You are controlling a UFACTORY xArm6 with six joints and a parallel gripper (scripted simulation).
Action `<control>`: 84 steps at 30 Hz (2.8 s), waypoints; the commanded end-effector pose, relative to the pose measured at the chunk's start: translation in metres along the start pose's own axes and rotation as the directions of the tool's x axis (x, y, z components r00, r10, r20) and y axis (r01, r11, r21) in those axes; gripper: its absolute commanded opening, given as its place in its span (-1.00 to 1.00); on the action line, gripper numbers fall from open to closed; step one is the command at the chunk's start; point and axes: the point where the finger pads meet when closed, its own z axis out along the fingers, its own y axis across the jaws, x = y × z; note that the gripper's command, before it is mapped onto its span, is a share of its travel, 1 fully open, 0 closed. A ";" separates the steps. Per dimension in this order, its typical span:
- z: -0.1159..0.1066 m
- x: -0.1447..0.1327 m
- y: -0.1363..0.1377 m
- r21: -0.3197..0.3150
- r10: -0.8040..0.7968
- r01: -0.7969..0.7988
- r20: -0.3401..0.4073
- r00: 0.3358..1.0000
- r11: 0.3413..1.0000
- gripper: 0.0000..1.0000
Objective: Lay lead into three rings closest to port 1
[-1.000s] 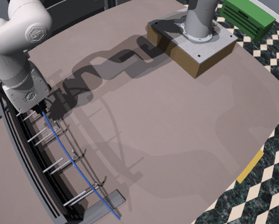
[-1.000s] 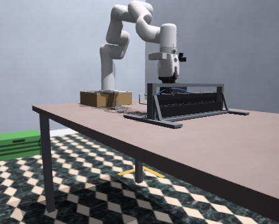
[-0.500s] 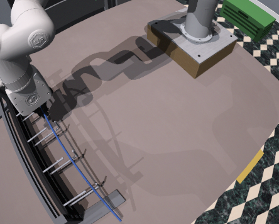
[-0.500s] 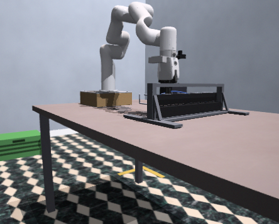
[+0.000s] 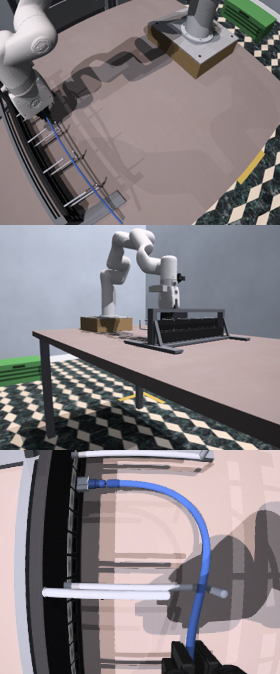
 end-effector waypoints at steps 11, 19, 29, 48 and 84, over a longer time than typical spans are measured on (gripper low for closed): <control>0.009 0.000 -0.002 0.005 0.000 0.000 0.000 1.000 1.000 -1.00; 0.012 0.000 -0.002 0.005 0.000 0.000 0.000 1.000 1.000 -1.00; 0.014 0.000 -0.002 0.005 0.000 0.000 0.000 1.000 1.000 -1.00; 0.014 0.000 -0.006 0.005 0.000 0.000 0.000 1.000 1.000 -1.00; 0.013 0.000 -0.042 0.005 0.000 0.000 0.000 1.000 1.000 -1.00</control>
